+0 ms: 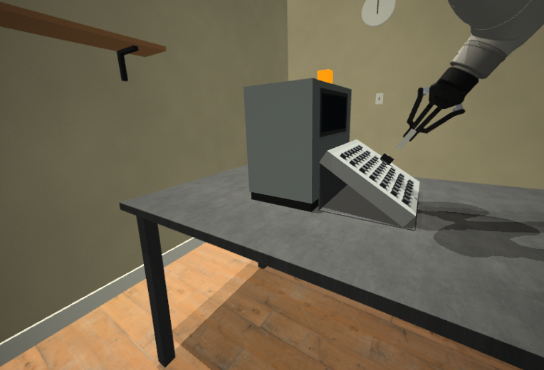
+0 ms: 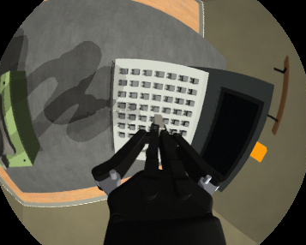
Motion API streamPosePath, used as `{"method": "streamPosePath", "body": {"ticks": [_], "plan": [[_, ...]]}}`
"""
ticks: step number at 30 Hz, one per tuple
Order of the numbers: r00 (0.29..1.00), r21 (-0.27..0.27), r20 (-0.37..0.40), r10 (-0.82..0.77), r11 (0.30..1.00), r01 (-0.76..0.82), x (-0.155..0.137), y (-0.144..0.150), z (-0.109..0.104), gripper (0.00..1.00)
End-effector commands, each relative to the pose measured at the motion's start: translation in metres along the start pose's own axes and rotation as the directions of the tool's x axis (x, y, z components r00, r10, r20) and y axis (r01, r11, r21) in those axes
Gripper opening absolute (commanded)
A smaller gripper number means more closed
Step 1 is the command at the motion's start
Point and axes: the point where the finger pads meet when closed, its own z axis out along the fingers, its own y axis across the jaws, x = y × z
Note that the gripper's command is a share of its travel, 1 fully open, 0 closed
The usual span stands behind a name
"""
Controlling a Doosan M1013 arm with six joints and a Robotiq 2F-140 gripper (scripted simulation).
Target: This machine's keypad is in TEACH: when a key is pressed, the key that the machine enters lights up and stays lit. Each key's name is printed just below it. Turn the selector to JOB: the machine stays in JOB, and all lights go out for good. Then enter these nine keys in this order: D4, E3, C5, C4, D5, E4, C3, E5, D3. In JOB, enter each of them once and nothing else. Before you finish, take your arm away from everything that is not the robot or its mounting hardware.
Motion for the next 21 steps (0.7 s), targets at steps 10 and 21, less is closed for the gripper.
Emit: {"method": "streamPosePath", "body": {"ticks": [10,21], "plan": [[1.000,-0.003,0.002,0.000,1.000,0.000,-0.001,0.001,0.053,0.00],[1.000,-0.003,0.002,0.000,1.000,0.000,-0.001,0.001,0.065,0.00]]}}
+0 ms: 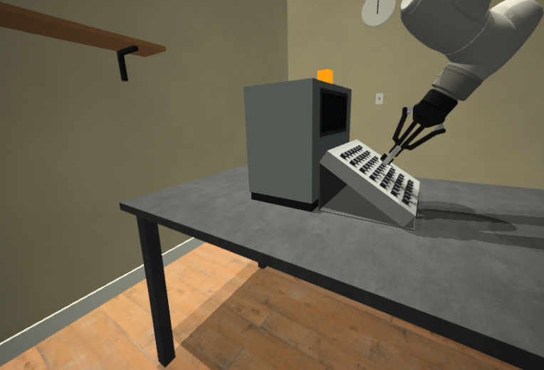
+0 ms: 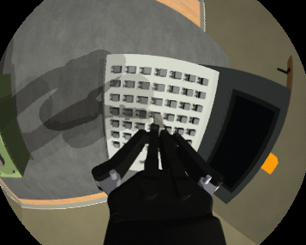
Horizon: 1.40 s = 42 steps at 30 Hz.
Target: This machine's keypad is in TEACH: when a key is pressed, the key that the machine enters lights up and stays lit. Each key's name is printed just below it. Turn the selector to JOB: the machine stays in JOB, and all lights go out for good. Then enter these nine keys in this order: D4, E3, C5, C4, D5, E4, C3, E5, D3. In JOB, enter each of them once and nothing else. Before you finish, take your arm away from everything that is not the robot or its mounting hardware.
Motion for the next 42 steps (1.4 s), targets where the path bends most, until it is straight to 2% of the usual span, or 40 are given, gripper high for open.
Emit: {"method": "streamPosePath", "body": {"ticks": [1,11,42], "plan": [[1.000,-0.001,0.000,0.000,1.000,0.000,0.000,0.000,0.007,0.00],[1.000,-0.001,0.000,0.000,1.000,0.000,0.000,0.000,0.015,0.00],[1.000,-0.001,0.000,0.000,1.000,0.000,0.000,0.000,0.017,0.00]]}}
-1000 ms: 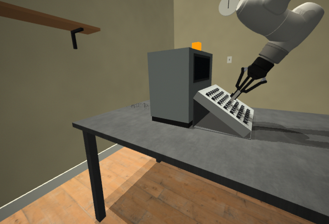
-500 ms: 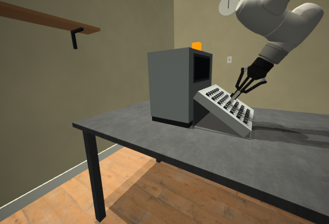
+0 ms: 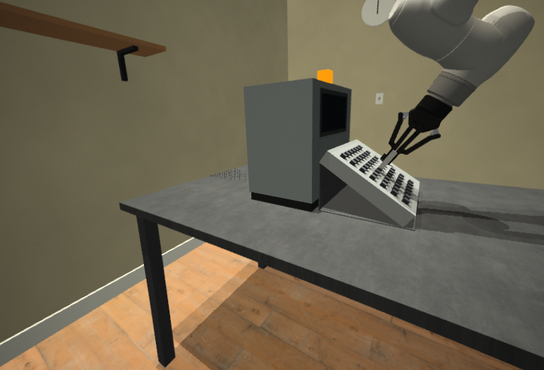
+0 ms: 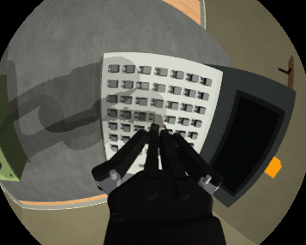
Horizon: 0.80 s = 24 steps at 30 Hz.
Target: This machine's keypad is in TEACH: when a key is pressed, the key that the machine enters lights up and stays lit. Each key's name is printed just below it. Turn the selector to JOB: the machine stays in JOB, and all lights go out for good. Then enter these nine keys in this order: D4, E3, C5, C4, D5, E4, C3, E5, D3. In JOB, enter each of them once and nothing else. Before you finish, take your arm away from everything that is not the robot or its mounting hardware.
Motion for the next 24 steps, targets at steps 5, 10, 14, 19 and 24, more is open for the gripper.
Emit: {"method": "streamPosePath", "body": {"ticks": [5,10,14,19,24], "plan": [[1.000,0.000,0.000,0.000,1.000,0.000,0.000,0.000,0.003,0.00],[1.000,0.000,0.000,0.000,1.000,0.000,0.000,0.000,0.006,0.00],[1.000,0.000,0.000,0.000,1.000,0.000,0.000,0.000,0.008,0.00],[1.000,0.000,0.000,0.000,1.000,0.000,0.000,0.000,0.010,0.00],[1.000,0.000,0.000,0.000,1.000,0.000,0.000,0.000,0.012,0.00]]}}
